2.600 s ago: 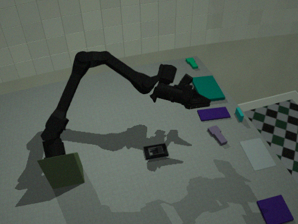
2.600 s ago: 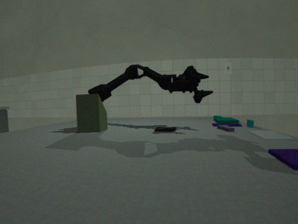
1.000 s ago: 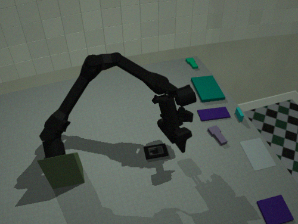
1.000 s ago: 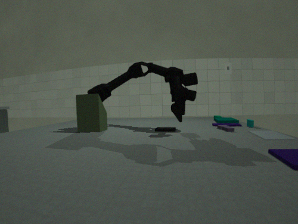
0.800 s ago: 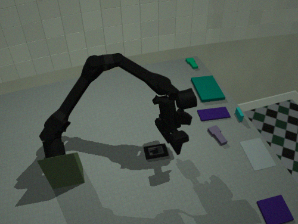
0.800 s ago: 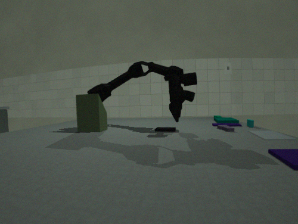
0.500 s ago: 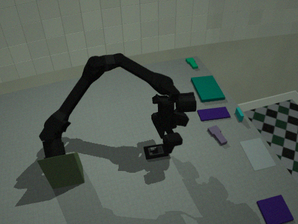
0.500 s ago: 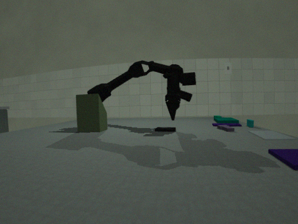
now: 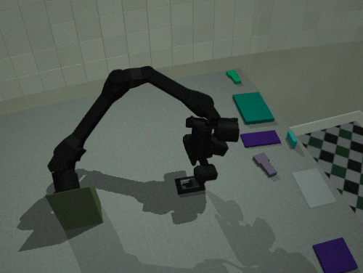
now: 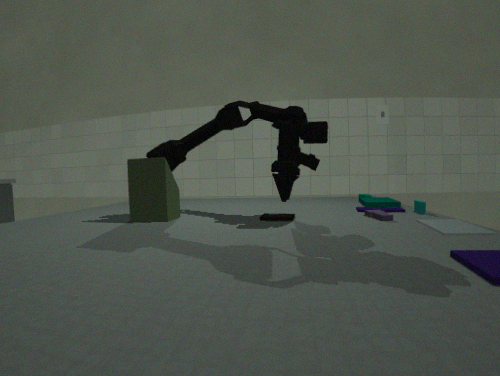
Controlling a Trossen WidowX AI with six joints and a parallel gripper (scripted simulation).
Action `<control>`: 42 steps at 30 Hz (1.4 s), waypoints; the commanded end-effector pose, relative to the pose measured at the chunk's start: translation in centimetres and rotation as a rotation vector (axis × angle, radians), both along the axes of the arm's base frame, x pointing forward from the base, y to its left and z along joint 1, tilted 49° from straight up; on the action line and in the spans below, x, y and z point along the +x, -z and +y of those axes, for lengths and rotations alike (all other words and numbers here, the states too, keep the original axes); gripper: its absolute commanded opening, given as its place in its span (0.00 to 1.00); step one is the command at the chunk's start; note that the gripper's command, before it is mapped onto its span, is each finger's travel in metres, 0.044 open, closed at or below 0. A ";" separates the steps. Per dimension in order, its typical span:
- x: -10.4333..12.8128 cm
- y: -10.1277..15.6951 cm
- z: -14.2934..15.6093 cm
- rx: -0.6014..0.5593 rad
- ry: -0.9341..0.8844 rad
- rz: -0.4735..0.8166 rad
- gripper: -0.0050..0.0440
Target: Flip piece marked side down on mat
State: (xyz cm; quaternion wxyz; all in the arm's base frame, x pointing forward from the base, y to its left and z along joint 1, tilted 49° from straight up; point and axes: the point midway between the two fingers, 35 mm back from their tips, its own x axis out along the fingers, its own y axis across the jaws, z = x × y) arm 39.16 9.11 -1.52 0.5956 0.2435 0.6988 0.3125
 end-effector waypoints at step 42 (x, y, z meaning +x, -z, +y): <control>-0.7 2.8 3.8 0.041 0.006 0.024 1.00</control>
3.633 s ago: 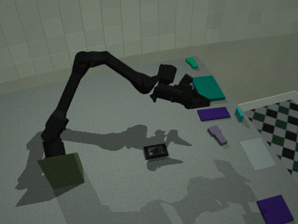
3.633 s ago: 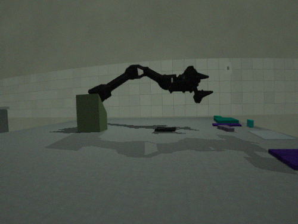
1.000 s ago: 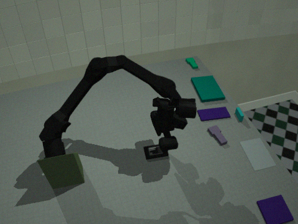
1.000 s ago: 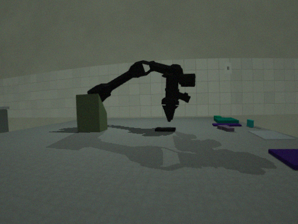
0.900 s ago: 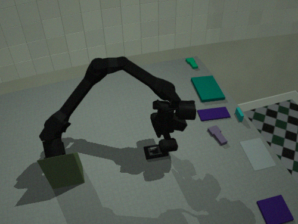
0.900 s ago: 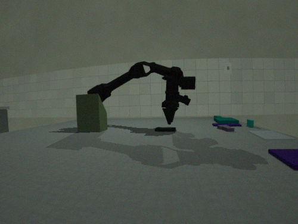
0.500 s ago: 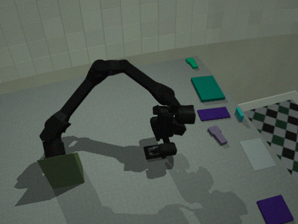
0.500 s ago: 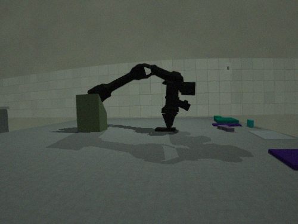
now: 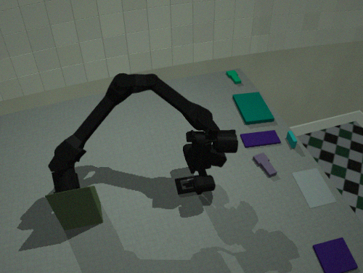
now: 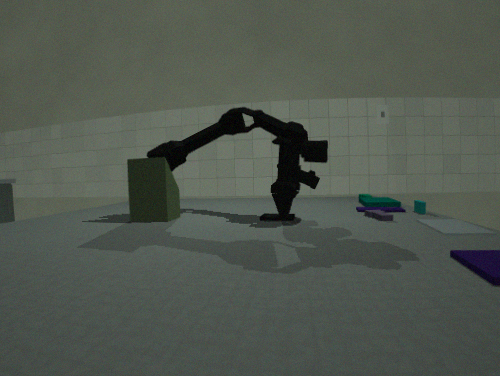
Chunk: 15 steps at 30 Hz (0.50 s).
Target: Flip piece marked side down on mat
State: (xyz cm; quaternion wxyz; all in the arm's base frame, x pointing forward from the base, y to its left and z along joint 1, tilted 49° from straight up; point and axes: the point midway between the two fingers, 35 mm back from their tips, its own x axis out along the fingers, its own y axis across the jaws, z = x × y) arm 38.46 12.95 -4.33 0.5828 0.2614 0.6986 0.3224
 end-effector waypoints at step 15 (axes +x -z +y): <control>-0.1 0.2 0.1 -0.002 0.001 0.008 1.00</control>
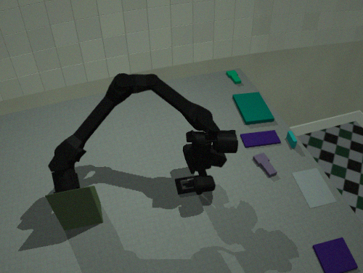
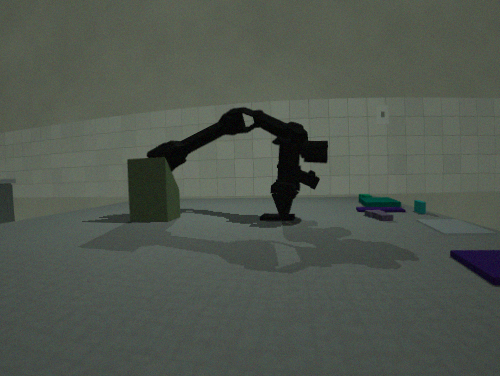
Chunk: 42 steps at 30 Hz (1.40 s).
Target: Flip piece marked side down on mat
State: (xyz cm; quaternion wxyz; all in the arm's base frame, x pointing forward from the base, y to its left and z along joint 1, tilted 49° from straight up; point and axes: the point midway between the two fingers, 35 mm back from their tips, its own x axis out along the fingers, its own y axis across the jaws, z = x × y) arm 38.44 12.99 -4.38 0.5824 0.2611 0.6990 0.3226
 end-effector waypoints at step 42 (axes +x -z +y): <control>0.0 0.0 0.1 0.000 -0.001 0.001 0.10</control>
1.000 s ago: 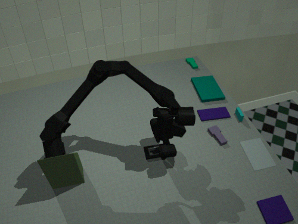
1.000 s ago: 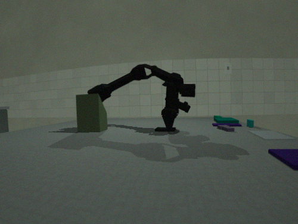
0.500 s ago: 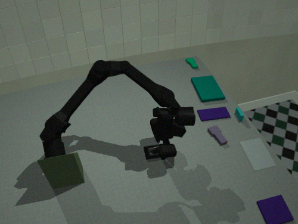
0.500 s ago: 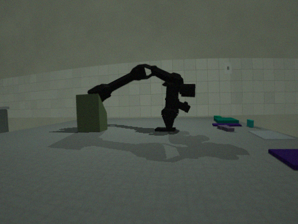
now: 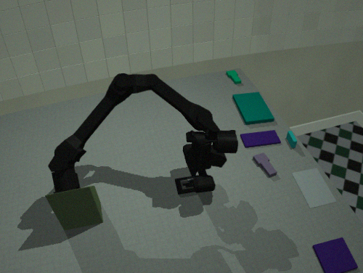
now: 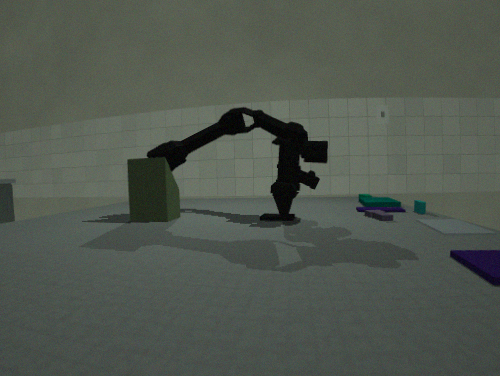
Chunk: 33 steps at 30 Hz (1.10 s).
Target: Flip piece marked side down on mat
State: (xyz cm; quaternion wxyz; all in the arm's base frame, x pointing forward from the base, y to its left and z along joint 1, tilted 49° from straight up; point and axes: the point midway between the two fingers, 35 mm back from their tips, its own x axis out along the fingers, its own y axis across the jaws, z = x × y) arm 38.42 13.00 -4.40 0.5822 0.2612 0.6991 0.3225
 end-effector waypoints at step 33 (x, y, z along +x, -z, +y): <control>0.2 -1.7 -2.0 -0.001 0.002 0.004 0.10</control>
